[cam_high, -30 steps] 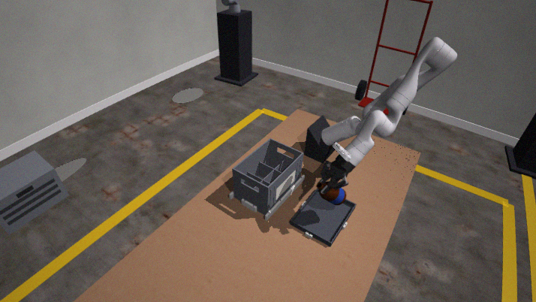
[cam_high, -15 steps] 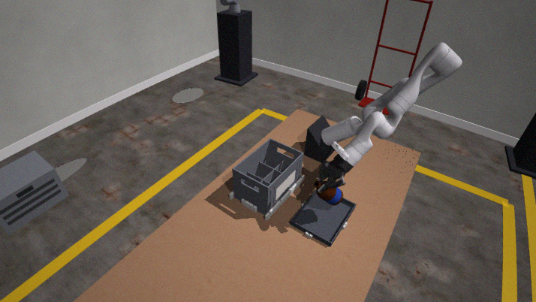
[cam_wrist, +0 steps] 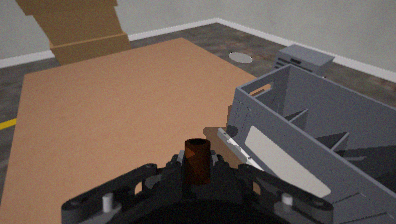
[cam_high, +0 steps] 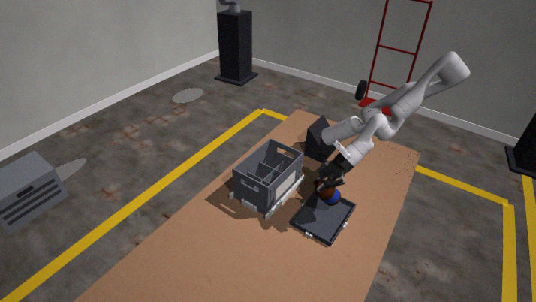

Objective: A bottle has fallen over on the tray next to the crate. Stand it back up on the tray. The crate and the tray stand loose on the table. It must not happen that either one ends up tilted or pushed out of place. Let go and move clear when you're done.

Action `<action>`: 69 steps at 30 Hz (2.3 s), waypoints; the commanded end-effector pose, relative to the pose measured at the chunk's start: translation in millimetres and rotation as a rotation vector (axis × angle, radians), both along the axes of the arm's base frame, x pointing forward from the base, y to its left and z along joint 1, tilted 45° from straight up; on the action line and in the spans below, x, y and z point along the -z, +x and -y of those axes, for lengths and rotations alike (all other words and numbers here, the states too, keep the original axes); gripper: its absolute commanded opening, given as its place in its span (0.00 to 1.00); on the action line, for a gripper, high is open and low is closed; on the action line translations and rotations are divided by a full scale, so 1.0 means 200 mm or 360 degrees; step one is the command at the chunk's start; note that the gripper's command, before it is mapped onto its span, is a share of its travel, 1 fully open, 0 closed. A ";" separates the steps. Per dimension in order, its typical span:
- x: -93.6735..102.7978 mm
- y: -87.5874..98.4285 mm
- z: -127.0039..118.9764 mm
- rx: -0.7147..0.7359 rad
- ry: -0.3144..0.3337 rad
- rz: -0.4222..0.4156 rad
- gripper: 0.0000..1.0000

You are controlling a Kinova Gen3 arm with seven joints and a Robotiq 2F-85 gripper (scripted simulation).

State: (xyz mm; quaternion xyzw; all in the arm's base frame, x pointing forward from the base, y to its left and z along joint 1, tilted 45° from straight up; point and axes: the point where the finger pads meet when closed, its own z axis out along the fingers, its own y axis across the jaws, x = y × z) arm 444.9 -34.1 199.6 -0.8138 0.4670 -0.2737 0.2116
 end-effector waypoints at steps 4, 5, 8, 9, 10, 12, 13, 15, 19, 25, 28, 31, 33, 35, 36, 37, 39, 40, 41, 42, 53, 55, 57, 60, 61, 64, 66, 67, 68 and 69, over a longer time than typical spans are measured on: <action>-0.03 0.01 -0.08 -0.0032 -0.0051 0.0045 0.00; -0.04 0.01 -0.08 -0.0028 -0.0054 0.0051 0.00; -0.04 0.01 -0.08 -0.0024 -0.0057 0.0056 0.00; -0.04 0.01 -0.08 -0.0021 -0.0059 0.0060 0.00; -0.05 0.01 -0.08 -0.0018 -0.0062 0.0064 0.00; -0.05 0.01 -0.08 -0.0013 -0.0065 0.0071 0.00; -0.05 0.01 -0.08 -0.0011 -0.0066 0.0074 0.00; -0.06 0.01 -0.08 -0.0009 -0.0068 0.0078 0.00; -0.06 0.01 -0.08 -0.0007 -0.0070 0.0081 0.00; -0.06 0.01 -0.08 -0.0006 -0.0070 0.0081 0.00; -0.06 0.01 -0.08 -0.0006 -0.0070 0.0081 0.00; -0.06 0.01 -0.08 -0.0006 -0.0070 0.0081 0.00; -0.06 0.01 -0.08 -0.0006 -0.0070 0.0081 0.00; -0.06 0.01 -0.08 -0.0006 -0.0070 0.0081 0.00; -0.06 0.01 -0.08 -0.0006 -0.0070 0.0081 0.00; -0.06 0.01 -0.08 -0.0006 -0.0070 0.0081 0.00; -0.06 0.01 -0.08 -0.0006 -0.0070 0.0081 0.00; -0.06 0.01 -0.08 -0.0006 -0.0070 0.0081 0.00; -0.06 0.01 -0.08 -0.0006 -0.0070 0.0081 0.00; -0.06 0.01 -0.08 -0.0006 -0.0070 0.0081 0.00; -0.06 0.01 -0.08 -0.0006 -0.0070 0.0081 0.00; -0.06 0.01 -0.08 -0.0006 -0.0070 0.0081 0.00; -0.06 0.01 -0.08 -0.0006 -0.0070 0.0081 0.00; -0.06 0.01 -0.08 -0.0006 -0.0070 0.0081 0.00; -0.06 0.01 -0.08 -0.0006 -0.0070 0.0081 0.00; -0.06 0.01 -0.08 -0.0006 -0.0070 0.0083 0.00; -0.06 0.01 -0.08 -0.0005 -0.0070 0.0086 0.00; -0.06 0.01 -0.08 -0.0004 -0.0070 0.0087 0.00; -0.06 0.01 -0.08 -0.0003 -0.0070 0.0089 0.00; -0.06 0.01 -0.09 -0.0002 -0.0070 0.0091 0.00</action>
